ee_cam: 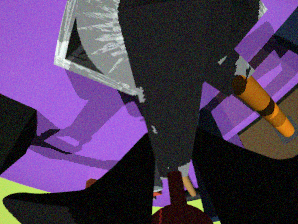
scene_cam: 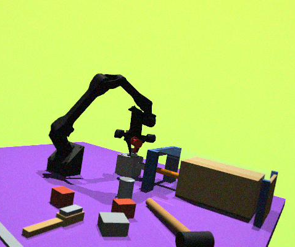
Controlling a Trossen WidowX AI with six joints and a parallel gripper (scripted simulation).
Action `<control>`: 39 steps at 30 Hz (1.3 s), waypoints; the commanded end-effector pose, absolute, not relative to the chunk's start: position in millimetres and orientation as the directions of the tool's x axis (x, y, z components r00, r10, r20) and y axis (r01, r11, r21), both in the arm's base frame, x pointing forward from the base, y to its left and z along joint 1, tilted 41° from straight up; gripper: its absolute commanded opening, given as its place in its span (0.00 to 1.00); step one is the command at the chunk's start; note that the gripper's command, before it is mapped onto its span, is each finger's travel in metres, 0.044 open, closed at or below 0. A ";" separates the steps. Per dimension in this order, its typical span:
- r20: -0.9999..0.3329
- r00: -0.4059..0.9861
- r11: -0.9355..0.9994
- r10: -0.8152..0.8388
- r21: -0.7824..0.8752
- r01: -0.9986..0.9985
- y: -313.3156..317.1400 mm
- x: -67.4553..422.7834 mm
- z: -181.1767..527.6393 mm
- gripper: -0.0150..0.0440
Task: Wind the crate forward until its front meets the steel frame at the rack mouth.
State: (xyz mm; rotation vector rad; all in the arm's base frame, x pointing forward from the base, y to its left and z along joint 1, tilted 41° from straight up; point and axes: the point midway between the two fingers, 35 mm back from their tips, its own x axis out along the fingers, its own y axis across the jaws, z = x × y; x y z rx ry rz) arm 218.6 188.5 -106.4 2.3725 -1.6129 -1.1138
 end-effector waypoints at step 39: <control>-0.522 0.195 -0.454 -0.831 0.431 -0.780 183.2 218.7 -112.3 0.25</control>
